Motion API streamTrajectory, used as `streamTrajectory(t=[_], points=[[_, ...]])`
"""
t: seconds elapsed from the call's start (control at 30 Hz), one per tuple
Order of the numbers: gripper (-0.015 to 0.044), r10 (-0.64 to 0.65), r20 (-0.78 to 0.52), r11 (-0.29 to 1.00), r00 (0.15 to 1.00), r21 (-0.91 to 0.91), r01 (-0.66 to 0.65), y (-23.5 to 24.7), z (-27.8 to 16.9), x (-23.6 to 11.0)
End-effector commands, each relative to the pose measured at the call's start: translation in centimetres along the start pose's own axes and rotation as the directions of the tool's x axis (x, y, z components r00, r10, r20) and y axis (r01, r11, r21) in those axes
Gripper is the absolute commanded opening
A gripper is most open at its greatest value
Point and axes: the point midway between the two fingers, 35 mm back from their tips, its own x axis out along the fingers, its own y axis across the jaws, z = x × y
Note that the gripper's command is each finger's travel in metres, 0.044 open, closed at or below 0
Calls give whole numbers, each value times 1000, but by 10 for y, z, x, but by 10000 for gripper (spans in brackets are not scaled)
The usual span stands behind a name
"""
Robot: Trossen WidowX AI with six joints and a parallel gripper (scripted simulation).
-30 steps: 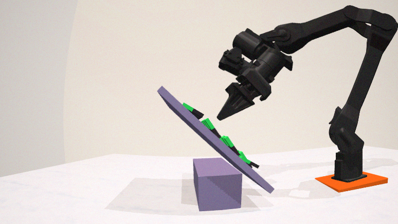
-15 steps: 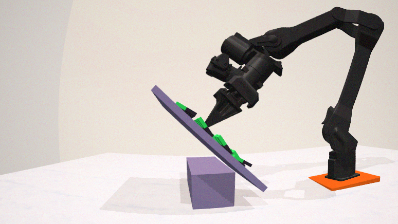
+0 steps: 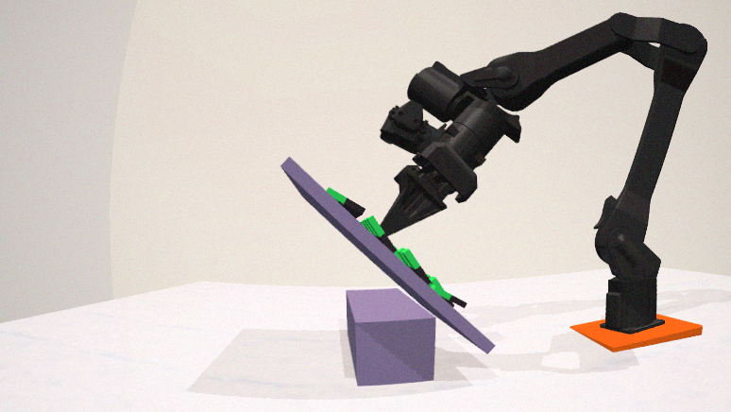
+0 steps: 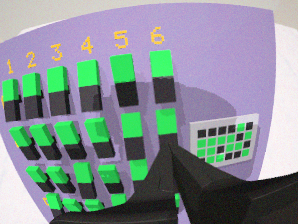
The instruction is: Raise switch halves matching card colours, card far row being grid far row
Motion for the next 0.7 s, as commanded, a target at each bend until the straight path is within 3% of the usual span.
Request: streamTrajectory(t=[0.0, 0.67], points=[[0, -5, -1, 1000, 1000, 3, 5, -1, 0, 0], [0, -5, -1, 1000, 1000, 3, 5, -1, 0, 2]])
